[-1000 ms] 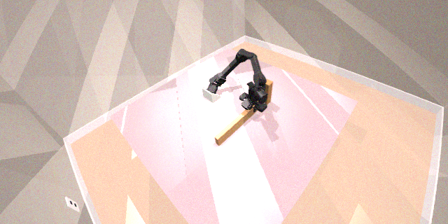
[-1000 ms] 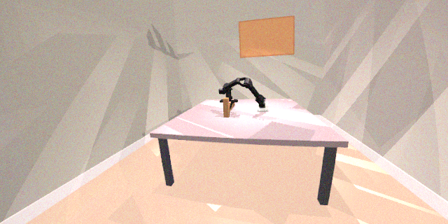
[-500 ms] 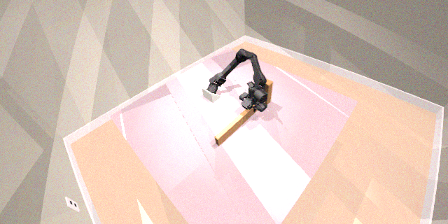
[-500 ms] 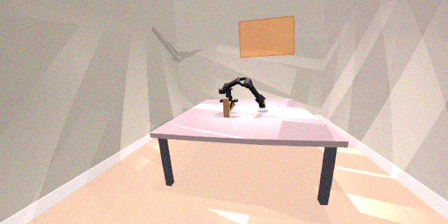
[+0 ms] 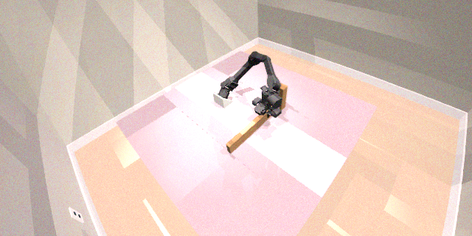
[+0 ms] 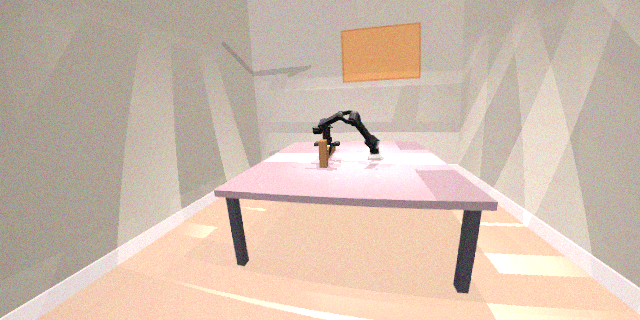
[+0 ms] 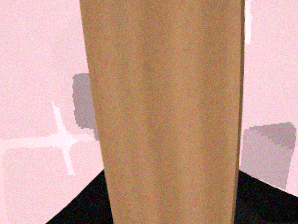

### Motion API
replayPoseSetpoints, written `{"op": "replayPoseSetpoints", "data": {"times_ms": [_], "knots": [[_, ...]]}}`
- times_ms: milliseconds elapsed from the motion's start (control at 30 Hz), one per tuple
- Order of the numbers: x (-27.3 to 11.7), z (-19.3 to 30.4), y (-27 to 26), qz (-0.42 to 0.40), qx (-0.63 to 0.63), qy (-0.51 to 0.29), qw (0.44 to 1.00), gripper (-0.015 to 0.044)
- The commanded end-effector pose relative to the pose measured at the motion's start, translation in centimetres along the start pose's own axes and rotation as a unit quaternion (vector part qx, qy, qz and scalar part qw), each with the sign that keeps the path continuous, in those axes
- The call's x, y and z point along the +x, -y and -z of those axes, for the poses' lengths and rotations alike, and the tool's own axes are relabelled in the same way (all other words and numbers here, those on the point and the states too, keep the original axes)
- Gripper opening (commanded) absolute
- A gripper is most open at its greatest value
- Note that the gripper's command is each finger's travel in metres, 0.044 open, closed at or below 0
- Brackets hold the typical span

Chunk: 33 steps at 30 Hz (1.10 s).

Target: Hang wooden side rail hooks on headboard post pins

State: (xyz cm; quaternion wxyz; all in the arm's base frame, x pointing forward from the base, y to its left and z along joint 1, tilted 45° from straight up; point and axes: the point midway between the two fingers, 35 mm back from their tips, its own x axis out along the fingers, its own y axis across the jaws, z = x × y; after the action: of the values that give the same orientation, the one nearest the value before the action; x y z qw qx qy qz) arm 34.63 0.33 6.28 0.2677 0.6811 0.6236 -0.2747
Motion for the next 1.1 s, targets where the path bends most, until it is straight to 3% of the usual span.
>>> {"op": "replayPoseSetpoints", "data": {"times_ms": [0,1067], "knots": [[-0.26,-0.11,0.00,-0.004,0.001,0.004,1.000,0.0000],[-0.26,0.26,0.06,-0.004,0.001,0.004,1.000,0.0000]]}}
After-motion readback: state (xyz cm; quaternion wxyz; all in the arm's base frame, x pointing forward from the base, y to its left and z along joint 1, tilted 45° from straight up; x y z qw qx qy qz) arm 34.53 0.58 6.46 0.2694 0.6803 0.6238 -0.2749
